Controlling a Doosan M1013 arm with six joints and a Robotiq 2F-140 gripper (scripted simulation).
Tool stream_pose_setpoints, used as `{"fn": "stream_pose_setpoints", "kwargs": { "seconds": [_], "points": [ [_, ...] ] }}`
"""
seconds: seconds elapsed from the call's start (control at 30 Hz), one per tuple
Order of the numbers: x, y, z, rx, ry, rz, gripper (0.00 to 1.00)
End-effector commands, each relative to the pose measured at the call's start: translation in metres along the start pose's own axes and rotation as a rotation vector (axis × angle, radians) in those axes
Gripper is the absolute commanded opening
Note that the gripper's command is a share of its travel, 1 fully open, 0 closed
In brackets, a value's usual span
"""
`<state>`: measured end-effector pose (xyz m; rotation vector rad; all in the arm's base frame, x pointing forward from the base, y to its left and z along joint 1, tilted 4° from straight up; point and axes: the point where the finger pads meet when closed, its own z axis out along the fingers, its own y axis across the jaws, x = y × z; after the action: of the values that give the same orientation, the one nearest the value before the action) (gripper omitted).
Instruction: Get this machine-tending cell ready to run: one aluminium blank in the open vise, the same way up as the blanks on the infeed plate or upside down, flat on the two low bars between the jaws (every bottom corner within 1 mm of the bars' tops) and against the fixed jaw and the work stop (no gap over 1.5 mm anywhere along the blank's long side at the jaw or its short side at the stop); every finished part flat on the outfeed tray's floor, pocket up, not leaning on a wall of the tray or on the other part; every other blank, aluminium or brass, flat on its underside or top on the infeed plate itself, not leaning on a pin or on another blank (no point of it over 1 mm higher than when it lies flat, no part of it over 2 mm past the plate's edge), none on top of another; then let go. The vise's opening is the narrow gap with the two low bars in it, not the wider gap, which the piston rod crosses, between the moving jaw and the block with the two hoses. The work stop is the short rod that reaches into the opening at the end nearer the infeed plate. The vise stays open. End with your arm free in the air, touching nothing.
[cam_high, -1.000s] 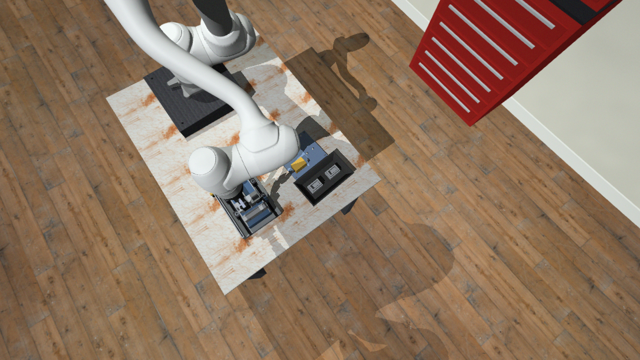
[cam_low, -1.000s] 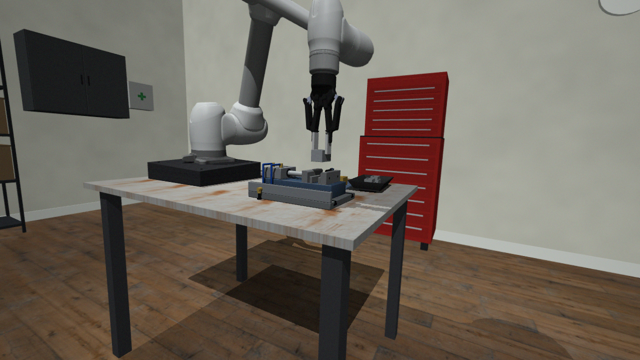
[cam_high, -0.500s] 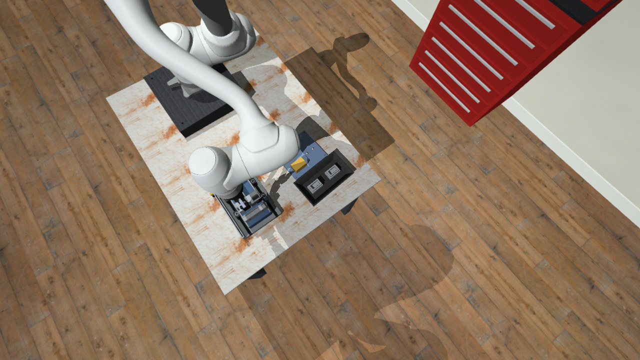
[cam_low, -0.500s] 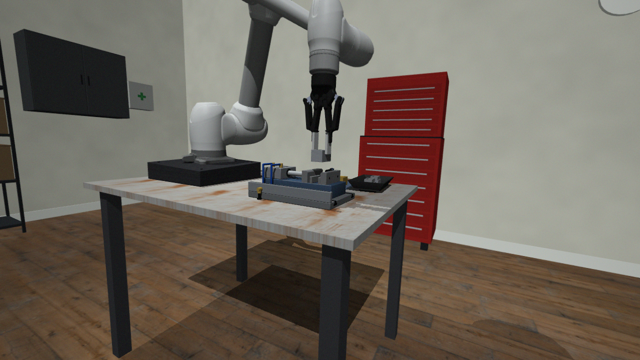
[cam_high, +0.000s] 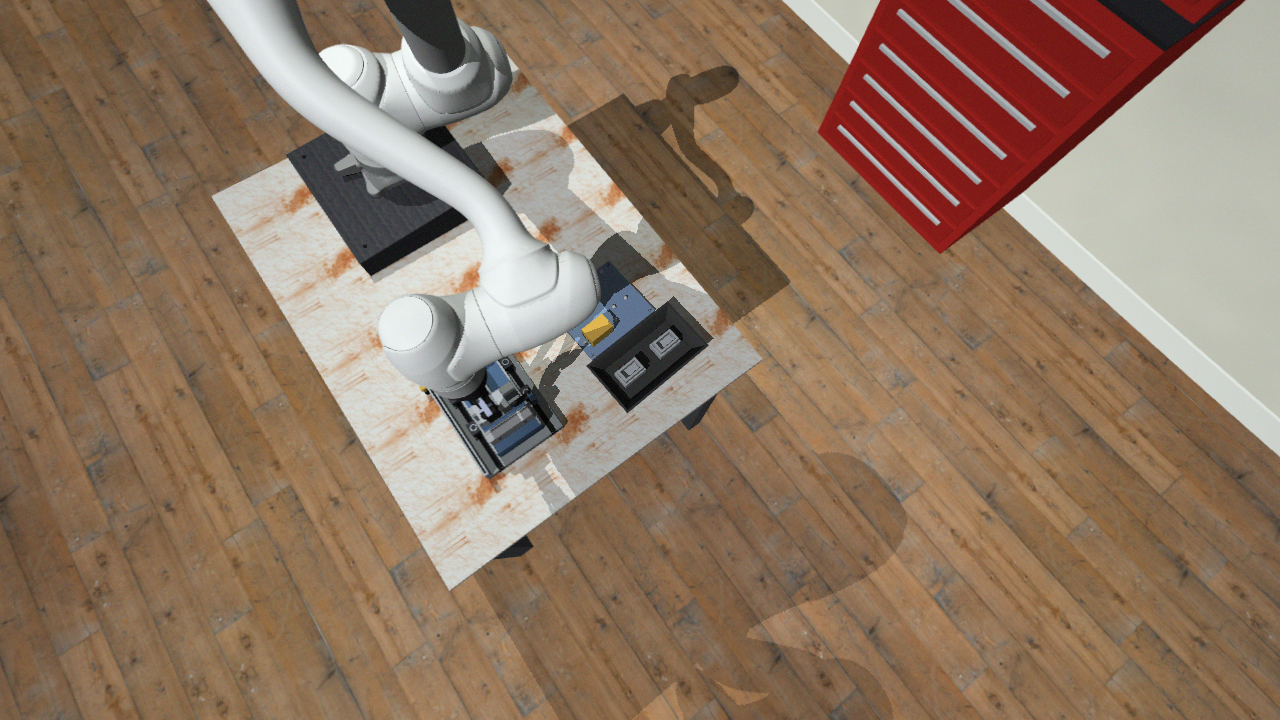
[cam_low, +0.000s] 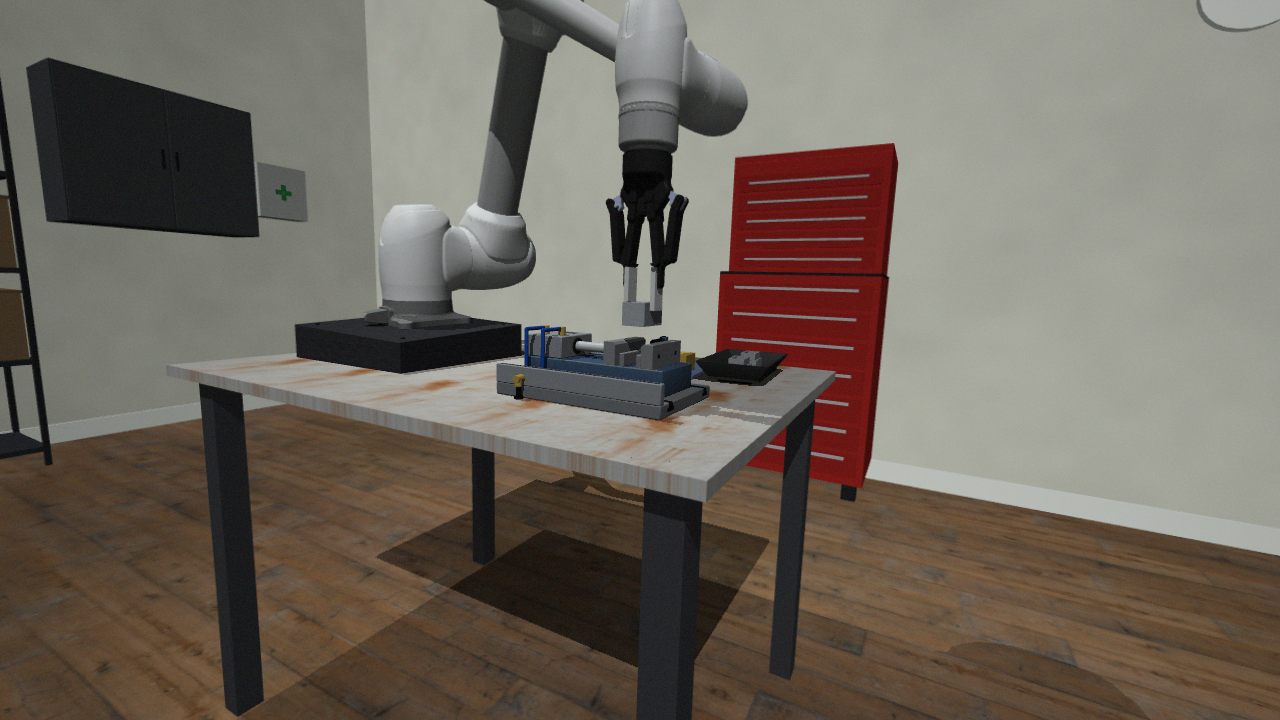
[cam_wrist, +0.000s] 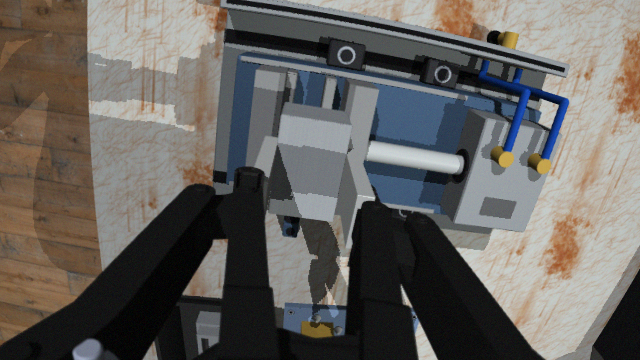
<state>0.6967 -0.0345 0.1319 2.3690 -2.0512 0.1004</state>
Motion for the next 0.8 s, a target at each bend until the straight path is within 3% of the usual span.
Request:
{"fn": "stream_pose_setpoints", "kwargs": {
  "seconds": [0.0, 0.77],
  "points": [
    [0.000, 0.000, 0.002, 0.000, 0.000, 0.000, 0.00],
    [0.000, -0.001, 0.015, 0.000, 0.000, 0.000, 0.00]
  ]
}}
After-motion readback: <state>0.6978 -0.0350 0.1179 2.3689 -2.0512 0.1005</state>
